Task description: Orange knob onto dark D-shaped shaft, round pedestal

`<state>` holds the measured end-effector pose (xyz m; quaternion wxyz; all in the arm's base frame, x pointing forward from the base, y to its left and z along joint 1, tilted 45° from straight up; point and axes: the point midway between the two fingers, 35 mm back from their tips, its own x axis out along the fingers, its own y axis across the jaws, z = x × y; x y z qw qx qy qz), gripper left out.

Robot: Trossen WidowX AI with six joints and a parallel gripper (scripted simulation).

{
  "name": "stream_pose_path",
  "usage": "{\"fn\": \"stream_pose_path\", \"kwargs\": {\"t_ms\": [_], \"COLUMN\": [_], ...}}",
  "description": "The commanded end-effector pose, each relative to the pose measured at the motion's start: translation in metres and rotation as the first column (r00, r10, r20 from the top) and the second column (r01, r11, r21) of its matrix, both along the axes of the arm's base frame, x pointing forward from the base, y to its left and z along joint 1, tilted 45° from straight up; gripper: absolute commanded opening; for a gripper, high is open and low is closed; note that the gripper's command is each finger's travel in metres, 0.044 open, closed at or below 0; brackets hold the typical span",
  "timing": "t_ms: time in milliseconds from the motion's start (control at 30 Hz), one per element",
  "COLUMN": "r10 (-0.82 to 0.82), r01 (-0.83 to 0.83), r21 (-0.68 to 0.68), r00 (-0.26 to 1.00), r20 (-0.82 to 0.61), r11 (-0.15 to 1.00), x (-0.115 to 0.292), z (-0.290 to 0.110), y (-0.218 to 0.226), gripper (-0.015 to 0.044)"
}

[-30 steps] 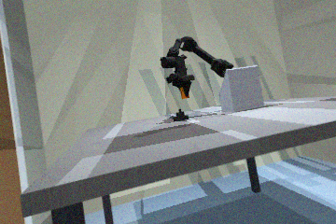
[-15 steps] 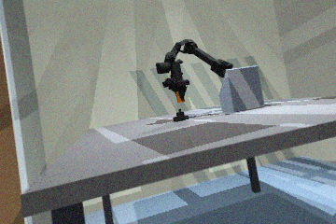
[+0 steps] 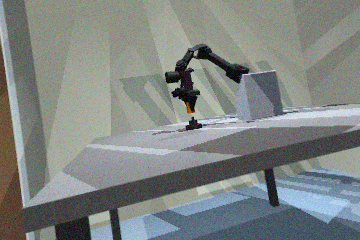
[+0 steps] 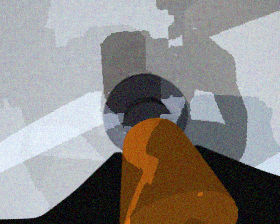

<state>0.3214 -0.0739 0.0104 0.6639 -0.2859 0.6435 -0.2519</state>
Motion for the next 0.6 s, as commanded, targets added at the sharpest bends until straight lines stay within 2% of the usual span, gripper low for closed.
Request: {"fn": "stream_pose_path", "kwargs": {"t_ms": [0, 567], "r10": [0.001, -0.002], "r01": [-0.001, 0.002], "r21": [-0.004, -0.005], "r00": [1.0, 1.0], "r20": [-0.006, -0.003], "r11": [1.0, 1.0], "x": [-0.0006, -0.0003], "z": [-0.0061, -0.0132], "y": [-0.0068, -0.0147], "gripper": [0.0, 0.0]}}
